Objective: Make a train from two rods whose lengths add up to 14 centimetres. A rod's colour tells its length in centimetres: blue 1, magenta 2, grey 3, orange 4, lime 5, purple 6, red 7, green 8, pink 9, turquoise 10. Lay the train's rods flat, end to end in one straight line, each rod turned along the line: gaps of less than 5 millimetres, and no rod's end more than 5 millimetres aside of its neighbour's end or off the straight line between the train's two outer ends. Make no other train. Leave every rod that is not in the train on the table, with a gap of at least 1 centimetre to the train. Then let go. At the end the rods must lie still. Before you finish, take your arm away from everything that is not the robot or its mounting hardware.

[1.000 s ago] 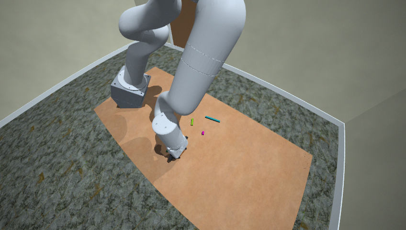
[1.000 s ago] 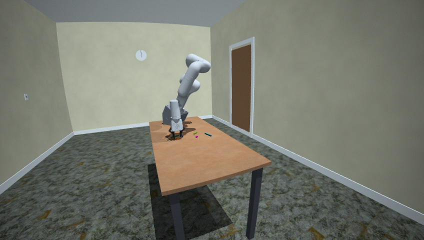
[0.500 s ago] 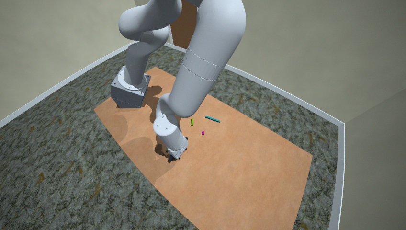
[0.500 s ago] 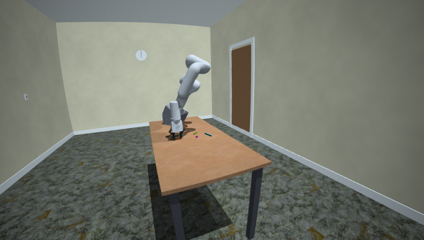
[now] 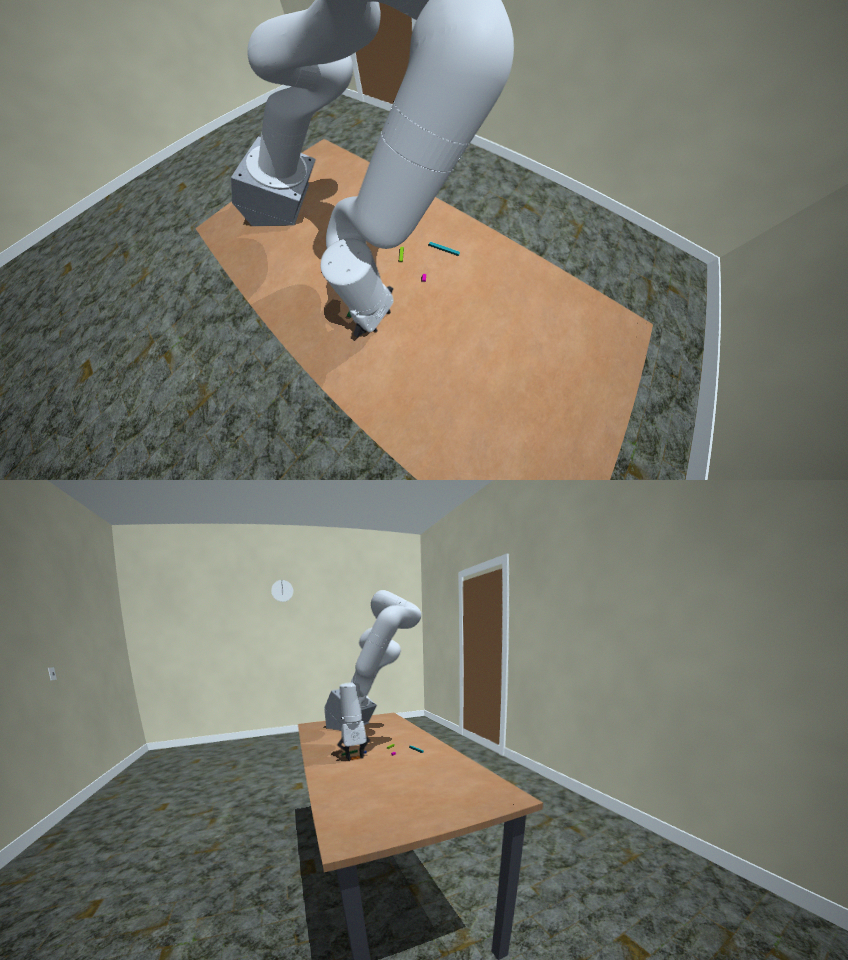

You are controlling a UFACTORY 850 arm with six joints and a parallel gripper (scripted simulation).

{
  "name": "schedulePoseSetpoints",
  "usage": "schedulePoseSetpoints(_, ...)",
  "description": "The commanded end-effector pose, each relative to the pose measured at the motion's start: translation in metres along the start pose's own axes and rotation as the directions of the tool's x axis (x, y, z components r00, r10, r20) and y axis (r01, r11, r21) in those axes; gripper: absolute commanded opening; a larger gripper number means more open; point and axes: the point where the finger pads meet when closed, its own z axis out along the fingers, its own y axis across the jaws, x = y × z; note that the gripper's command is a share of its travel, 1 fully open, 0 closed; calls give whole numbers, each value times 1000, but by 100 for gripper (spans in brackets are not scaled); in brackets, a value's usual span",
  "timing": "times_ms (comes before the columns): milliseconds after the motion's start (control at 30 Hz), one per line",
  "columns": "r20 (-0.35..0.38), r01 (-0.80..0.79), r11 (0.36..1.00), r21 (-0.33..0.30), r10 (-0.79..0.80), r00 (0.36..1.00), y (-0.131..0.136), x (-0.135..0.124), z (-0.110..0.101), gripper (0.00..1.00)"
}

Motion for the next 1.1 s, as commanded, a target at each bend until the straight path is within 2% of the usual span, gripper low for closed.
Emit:
schedulePoseSetpoints(0, 1, 0, 1000, 1, 0, 1000, 0, -1, 0, 59)
schedulePoseSetpoints(900, 1, 0, 1000, 1, 0, 1000, 0, -1, 0, 59)
schedulePoseSetpoints(933, 1, 0, 1000, 1, 0, 1000, 0, -1, 0, 38)
schedulePoseSetpoints(1067, 1, 0, 1000, 1, 0, 1000, 0, -1, 0, 38)
